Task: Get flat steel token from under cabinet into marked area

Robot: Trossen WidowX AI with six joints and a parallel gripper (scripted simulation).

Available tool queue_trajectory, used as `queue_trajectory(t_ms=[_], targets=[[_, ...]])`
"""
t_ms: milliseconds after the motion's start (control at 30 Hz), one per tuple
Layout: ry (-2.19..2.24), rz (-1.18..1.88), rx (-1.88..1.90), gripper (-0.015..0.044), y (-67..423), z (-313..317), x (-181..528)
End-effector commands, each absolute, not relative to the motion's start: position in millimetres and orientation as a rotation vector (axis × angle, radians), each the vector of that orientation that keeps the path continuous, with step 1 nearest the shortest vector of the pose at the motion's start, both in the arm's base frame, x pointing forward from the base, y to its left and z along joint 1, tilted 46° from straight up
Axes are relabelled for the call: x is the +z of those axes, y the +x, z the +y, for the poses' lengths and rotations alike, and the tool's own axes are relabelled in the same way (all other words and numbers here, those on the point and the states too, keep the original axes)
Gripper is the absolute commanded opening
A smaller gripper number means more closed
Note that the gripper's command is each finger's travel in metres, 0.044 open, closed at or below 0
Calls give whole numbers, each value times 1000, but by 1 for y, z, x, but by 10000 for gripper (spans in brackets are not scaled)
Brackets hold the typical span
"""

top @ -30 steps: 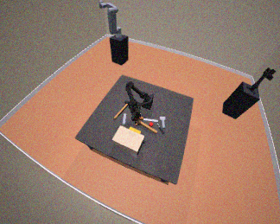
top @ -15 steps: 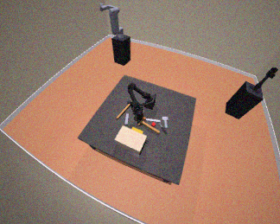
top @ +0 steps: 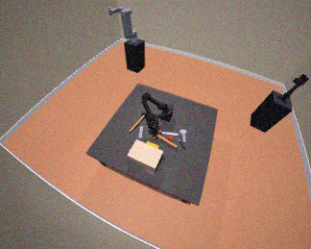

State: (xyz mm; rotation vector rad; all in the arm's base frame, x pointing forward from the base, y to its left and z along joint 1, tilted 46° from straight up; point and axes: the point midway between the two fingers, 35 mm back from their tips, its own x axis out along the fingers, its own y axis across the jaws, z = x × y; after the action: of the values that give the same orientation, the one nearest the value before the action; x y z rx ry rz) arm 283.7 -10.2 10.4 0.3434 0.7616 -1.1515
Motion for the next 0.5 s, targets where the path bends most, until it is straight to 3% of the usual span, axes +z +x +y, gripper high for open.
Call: queue_trajectory(t_ms=[0,467], targets=[[325,770,-1159,270,282,-17,2],[322,768,-1160,270,285,-34,-12]])
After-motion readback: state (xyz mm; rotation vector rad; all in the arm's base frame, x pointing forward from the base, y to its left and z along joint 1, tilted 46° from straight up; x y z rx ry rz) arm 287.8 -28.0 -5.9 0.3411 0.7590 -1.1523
